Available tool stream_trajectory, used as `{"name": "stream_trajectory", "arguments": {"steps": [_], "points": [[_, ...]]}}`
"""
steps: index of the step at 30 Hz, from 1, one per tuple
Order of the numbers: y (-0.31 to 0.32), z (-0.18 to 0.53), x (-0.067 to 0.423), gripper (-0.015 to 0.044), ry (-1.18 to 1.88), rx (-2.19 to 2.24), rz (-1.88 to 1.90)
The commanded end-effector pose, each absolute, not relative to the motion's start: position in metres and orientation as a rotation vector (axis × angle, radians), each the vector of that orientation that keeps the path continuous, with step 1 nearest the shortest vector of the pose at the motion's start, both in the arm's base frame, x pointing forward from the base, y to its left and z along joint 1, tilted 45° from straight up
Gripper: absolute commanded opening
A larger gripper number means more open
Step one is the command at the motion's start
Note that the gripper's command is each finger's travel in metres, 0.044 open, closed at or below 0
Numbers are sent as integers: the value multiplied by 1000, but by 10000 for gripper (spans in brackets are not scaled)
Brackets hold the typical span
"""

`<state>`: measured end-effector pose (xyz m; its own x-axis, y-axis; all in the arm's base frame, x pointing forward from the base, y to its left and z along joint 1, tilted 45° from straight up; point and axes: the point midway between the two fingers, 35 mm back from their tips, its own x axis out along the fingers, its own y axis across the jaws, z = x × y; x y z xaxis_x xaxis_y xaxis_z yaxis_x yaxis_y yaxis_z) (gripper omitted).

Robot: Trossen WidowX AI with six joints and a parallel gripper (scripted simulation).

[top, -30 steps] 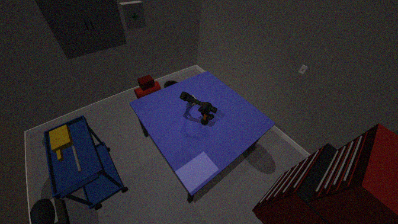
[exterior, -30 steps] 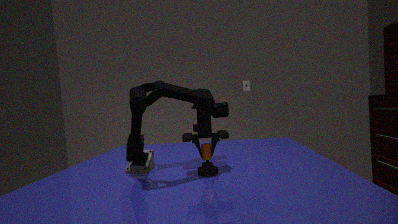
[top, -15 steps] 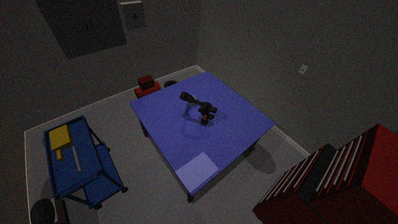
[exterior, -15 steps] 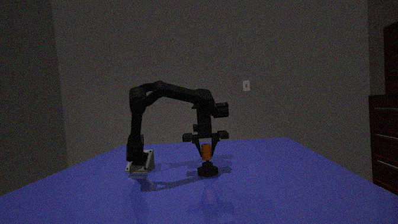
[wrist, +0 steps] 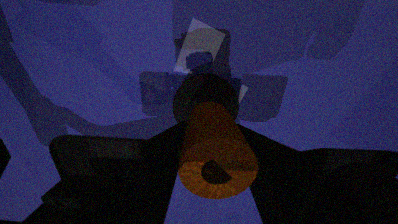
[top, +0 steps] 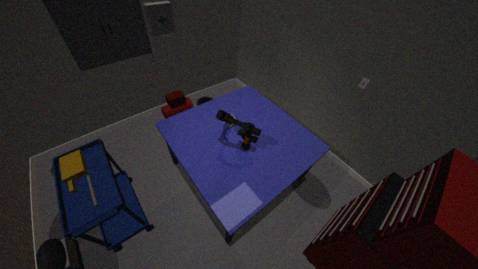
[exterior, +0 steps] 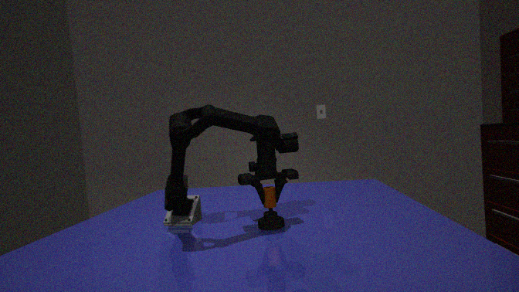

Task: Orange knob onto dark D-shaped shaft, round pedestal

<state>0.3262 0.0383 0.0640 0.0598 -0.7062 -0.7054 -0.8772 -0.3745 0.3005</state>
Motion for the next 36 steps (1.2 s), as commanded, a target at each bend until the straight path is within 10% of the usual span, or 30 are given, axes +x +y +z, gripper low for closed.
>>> {"name": "stream_trajectory", "arguments": {"steps": [1, 36], "points": [[38, 63, 326, 0, 1613, -2135, 1233], [39, 64, 326, 0, 1545, -2255, 1460]]}}
